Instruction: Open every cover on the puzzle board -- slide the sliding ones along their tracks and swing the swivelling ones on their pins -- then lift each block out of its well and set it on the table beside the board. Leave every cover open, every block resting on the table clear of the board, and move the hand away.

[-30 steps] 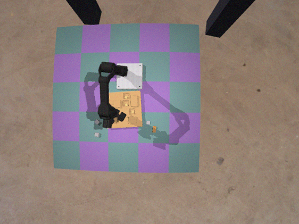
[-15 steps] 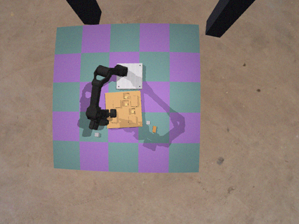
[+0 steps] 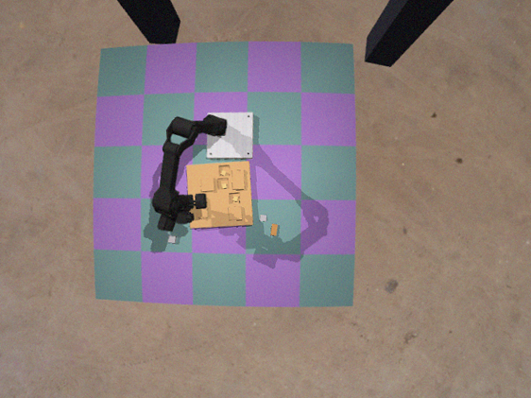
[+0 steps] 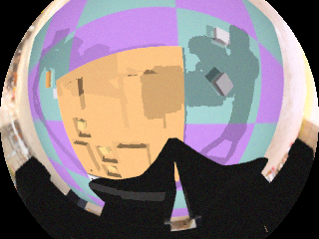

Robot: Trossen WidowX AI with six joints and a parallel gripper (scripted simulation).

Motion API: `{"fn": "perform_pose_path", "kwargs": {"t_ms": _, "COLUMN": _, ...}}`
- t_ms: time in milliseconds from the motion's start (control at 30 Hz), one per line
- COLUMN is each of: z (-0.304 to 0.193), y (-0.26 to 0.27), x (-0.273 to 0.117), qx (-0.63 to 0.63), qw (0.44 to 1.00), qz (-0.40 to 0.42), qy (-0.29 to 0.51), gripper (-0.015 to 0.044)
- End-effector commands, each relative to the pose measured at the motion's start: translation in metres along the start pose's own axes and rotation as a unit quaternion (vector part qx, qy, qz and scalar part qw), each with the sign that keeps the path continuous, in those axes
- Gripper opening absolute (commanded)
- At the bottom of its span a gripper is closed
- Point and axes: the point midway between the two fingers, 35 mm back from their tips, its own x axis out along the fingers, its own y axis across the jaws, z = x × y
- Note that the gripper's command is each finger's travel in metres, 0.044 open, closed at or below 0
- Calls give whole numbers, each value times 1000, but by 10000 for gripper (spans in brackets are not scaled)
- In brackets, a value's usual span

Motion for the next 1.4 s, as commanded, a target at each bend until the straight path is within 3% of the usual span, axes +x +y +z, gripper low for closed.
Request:
{"fn": "perform_pose_path", "kwargs": {"t_ms": 0, "z": 0, "y": 0, "x": 0, "qx": -2, "qw": 1000, "qz": 2, "qy": 1, "gripper": 0}}
{"fn": "perform_pose_path", "kwargs": {"t_ms": 1367, "z": 1, "y": 0, "x": 34, "qx": -2, "qw": 1000, "qz": 2, "qy": 1, "gripper": 0}}
